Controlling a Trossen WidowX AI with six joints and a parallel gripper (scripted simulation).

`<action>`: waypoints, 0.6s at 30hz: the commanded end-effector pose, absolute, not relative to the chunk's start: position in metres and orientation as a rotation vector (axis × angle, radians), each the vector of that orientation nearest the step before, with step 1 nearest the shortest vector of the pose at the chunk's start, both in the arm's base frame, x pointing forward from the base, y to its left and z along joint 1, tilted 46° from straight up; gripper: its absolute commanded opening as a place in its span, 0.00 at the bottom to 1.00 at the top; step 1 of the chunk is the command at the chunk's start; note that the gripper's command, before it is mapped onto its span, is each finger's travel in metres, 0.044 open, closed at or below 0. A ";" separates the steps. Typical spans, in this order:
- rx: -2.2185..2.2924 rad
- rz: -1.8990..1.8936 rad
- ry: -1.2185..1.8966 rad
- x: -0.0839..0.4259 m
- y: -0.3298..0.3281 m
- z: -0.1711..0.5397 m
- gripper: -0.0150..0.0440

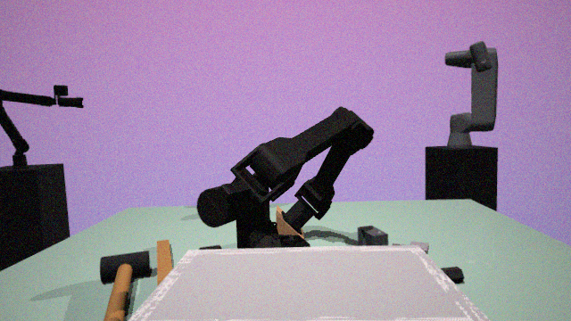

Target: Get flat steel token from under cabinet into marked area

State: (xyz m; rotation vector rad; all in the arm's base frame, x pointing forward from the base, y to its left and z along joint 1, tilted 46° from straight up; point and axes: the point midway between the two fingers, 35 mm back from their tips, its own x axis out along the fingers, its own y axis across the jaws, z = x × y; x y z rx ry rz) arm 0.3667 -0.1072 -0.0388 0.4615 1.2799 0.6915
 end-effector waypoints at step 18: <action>0.459 0.697 1.279 0.348 -0.107 -0.044 0.25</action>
